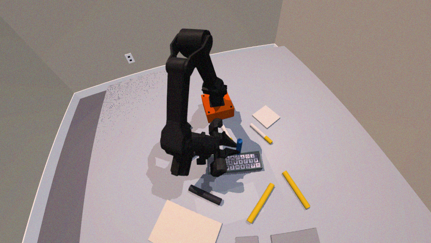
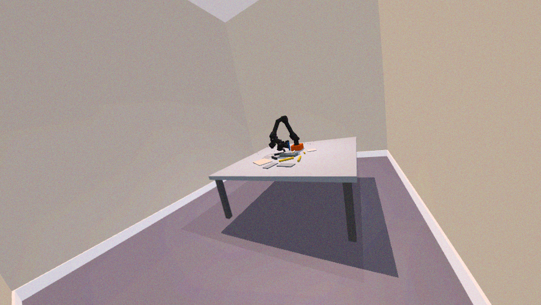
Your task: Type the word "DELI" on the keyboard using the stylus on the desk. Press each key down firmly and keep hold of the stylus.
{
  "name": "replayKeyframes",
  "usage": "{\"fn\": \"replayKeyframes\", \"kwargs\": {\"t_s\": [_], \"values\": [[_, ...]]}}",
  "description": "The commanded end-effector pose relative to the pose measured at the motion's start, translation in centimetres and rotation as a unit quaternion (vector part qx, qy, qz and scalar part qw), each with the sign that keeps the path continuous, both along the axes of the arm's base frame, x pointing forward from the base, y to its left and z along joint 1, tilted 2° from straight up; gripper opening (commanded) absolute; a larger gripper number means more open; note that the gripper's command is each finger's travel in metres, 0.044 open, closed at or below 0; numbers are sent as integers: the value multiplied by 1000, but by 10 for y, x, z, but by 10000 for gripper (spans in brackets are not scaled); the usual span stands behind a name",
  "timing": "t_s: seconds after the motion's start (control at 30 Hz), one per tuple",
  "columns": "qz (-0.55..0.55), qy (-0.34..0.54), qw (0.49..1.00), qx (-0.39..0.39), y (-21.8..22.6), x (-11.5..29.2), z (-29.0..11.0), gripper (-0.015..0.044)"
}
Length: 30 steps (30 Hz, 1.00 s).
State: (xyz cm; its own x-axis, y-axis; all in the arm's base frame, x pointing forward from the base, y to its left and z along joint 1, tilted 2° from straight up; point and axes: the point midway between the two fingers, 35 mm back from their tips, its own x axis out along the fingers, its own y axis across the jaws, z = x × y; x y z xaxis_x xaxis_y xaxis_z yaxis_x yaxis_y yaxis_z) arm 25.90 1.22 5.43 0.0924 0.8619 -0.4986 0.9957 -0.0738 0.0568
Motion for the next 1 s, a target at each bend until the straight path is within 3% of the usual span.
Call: {"fn": "replayKeyframes", "kwargs": {"t_s": [0.0, 0.97], "values": [[-2, 0, 1000, 3, 1, 0, -1, 81], [-2, 1, 1000, 3, 1, 1, -17, 81]]}}
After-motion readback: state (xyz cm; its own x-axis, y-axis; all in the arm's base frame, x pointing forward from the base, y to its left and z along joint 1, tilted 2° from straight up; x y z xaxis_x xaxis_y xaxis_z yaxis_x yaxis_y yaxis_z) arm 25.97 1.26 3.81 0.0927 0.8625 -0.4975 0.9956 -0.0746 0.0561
